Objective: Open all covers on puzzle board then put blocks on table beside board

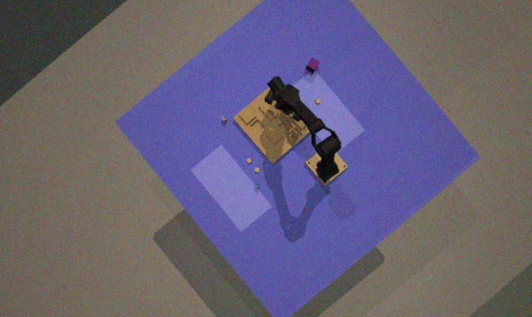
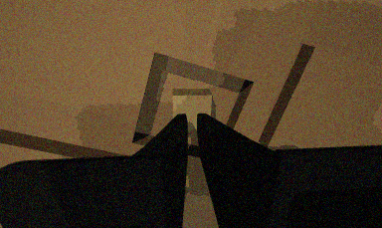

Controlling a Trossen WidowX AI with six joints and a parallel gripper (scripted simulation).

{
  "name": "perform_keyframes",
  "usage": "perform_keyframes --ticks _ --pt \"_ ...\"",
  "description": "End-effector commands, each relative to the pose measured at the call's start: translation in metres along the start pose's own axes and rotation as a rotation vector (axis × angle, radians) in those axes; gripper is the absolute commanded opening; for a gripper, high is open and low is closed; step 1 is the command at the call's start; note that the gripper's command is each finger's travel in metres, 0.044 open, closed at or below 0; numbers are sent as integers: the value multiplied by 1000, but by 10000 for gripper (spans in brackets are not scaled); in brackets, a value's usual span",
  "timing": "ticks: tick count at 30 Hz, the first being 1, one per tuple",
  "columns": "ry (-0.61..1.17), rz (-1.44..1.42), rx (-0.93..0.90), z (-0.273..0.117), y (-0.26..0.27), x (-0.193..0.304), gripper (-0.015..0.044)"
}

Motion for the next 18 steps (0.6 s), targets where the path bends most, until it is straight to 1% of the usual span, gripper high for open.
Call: perform_keyframes --ticks 1,2,3,10,18 --pt "-1 -12 0 -10 1 0 105" --pt "-1 -22 0 -16 1 -1 131" --pt "-2 -32 0 -21 1 -1 144" --pt "-5 -97 0 -54 -1 -1 144" --pt "-5 -116 0 -52 -1 -1 144"
Point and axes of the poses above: the point midway between the two fingers, 35 mm back from their tips, its own z axis out along the fingers, its own y axis across the jaws, x = y × z, the point moved 8 cm from there along -z, back along the fingers, and after that the axes turned 3 degrees about -z, right-handed, at the moved point
